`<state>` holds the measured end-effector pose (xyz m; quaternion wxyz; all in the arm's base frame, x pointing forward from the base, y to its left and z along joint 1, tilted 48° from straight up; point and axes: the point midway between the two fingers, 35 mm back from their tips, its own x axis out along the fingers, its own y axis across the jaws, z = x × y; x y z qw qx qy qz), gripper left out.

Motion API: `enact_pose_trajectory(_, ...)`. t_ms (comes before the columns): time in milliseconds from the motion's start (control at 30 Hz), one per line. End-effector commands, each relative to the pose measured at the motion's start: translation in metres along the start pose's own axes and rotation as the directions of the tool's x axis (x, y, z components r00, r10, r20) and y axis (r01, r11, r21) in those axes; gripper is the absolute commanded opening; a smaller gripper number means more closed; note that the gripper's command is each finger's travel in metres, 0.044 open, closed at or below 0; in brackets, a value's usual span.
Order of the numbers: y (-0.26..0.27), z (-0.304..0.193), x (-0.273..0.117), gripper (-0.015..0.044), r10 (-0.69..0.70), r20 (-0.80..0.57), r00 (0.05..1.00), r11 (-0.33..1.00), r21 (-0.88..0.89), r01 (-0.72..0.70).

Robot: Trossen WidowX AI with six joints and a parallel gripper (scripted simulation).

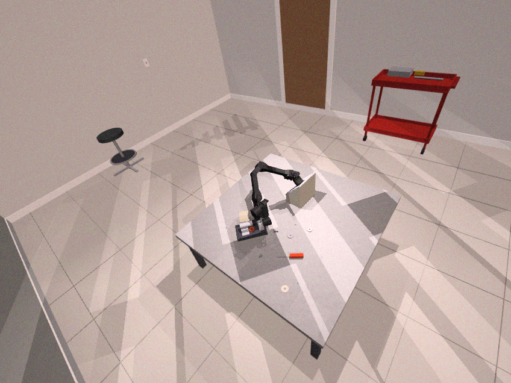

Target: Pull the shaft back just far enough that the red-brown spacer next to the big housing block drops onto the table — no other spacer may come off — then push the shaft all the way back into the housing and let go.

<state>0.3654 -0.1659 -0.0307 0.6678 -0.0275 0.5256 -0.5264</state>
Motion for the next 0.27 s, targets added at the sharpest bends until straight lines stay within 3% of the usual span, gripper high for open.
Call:
enact_pose_trajectory(0,-0.0001,-0.0003,0.0001,0.0184,0.0,0.0,1.0,1.0,-0.001,0.0)
enact_pose_trajectory(233,0.0006,-0.0001,-0.0073,0.0368,0.0,0.0,1.0,1.0,0.0,0.0)
